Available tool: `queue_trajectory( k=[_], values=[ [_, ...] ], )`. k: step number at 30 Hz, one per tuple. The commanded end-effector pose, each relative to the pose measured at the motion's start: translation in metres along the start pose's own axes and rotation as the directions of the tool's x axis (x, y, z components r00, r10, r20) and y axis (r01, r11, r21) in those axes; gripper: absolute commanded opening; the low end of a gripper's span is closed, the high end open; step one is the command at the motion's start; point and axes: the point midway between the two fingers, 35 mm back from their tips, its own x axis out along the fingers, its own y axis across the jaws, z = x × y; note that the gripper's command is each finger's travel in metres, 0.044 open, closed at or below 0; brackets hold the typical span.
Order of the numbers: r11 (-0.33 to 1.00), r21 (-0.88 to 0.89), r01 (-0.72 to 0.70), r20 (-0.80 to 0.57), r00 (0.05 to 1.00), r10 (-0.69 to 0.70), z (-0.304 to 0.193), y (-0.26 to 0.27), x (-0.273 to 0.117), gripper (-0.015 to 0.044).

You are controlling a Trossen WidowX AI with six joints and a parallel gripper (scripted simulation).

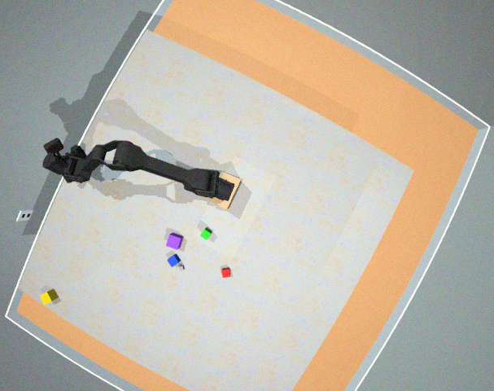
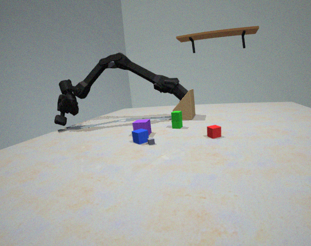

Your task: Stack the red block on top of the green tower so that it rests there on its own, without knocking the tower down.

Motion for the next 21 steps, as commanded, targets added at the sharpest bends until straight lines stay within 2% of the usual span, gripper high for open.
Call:
queue_trajectory(
  k=[1,7,11,16,21],
  values=[
    [0.991,-0.073,0.111,-0.062,0.991,-0.115,-0.024,-0.042,-0.018,0.0440],
    [0.950,-0.153,0.273,-0.134,0.946,-0.294,-0.061,-0.115,-0.061,0.0440],
    [0.887,-0.301,0.350,-0.155,0.900,-0.408,-0.081,-0.157,-0.095,0.0440],
    [0.764,-0.503,0.404,-0.177,0.817,-0.549,-0.104,-0.207,-0.149,0.0440],
    [0.594,-0.701,0.394,-0.176,0.712,-0.680,-0.119,-0.255,-0.212,0.0440]
  ],
)
